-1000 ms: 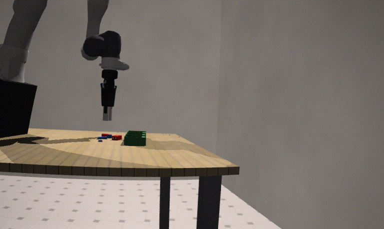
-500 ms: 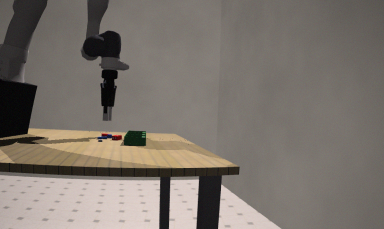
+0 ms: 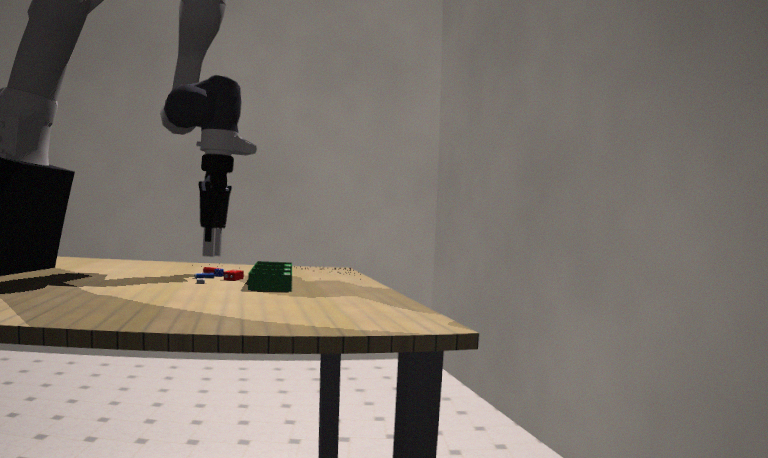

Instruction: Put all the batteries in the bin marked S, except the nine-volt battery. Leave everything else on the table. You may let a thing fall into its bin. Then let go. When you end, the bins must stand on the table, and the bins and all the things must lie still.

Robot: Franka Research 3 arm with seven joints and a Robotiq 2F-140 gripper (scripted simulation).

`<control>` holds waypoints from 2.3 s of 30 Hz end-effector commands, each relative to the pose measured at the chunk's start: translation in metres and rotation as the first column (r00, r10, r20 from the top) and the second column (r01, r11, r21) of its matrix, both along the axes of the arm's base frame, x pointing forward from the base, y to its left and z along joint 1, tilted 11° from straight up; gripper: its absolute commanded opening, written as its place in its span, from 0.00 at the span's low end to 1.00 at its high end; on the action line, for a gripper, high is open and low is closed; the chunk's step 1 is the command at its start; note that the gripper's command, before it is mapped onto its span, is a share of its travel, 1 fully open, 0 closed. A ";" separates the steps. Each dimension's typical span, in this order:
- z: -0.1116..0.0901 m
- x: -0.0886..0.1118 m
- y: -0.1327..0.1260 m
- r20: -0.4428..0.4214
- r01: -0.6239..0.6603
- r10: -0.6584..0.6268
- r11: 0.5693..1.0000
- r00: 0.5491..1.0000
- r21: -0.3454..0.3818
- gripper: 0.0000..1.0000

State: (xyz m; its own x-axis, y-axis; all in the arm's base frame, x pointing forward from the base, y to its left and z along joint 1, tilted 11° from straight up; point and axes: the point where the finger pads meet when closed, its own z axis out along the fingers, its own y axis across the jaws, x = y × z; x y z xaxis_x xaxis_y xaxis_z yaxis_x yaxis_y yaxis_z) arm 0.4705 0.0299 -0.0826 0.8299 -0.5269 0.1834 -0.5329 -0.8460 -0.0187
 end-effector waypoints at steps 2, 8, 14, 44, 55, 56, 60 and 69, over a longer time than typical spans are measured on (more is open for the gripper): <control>-0.008 0.008 -0.001 0.017 -0.004 0.004 1.000 1.000 0.003 0.17; -0.025 0.014 -0.001 0.017 -0.004 0.004 1.000 1.000 0.003 0.17; -0.029 0.015 -0.001 0.017 -0.004 0.004 1.000 1.000 0.003 0.17; -0.038 0.014 -0.002 0.017 -0.004 0.004 1.000 1.000 0.003 0.05; -0.038 0.014 -0.002 0.017 -0.004 0.004 1.000 1.000 0.003 0.05; -0.038 0.014 -0.002 0.017 -0.004 0.004 1.000 1.000 0.003 0.05; -0.038 0.014 -0.002 0.017 -0.004 0.004 1.000 1.000 0.003 0.05; -0.038 0.014 -0.002 0.017 -0.004 0.004 1.000 1.000 0.003 0.05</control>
State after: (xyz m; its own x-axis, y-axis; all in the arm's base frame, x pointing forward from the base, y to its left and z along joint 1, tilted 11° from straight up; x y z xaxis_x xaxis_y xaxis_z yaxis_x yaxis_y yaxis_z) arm 0.4847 0.0279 -0.1192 0.8268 -0.5272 0.1961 -0.5323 -0.8460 -0.0300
